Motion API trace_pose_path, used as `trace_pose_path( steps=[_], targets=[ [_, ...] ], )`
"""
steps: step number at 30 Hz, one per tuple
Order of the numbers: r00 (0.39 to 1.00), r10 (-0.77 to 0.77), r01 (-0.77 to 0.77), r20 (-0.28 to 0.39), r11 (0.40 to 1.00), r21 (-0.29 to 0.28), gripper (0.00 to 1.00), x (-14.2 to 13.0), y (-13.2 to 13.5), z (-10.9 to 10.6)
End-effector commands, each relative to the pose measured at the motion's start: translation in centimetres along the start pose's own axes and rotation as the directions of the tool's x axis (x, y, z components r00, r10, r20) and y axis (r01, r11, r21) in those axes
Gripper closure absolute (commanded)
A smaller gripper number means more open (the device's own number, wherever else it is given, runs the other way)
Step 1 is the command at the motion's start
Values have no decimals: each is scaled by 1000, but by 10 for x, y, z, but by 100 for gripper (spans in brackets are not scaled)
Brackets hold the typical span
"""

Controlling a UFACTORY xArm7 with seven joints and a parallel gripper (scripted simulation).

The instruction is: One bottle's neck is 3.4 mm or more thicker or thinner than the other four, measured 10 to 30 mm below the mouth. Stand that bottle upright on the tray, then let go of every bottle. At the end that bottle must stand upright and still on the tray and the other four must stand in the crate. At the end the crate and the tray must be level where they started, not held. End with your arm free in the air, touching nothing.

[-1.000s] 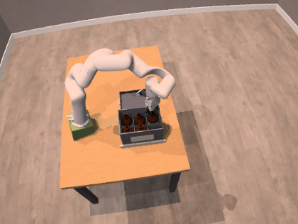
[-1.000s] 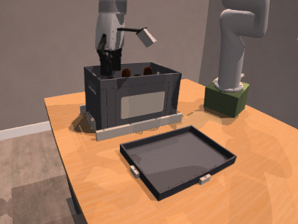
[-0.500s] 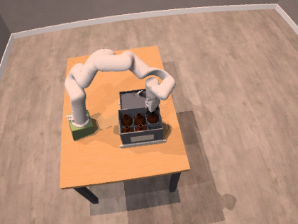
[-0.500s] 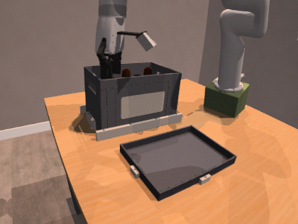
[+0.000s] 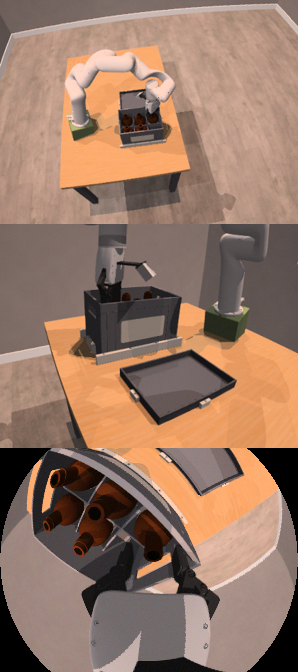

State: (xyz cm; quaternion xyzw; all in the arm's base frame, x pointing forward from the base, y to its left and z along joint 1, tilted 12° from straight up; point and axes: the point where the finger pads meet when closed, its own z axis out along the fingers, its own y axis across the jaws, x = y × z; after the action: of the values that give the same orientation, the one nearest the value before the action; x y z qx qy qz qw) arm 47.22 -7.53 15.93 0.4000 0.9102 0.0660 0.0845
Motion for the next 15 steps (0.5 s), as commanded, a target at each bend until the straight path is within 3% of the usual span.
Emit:
trace_pose_path(
  steps=[1, 15],
  targets=[
    [1000, 0, 0, 3, 1000, -2, 35, -1, 0, 3],
    [1000, 0, 0, 3, 1000, -2, 35, -1, 0, 11]
  ],
)
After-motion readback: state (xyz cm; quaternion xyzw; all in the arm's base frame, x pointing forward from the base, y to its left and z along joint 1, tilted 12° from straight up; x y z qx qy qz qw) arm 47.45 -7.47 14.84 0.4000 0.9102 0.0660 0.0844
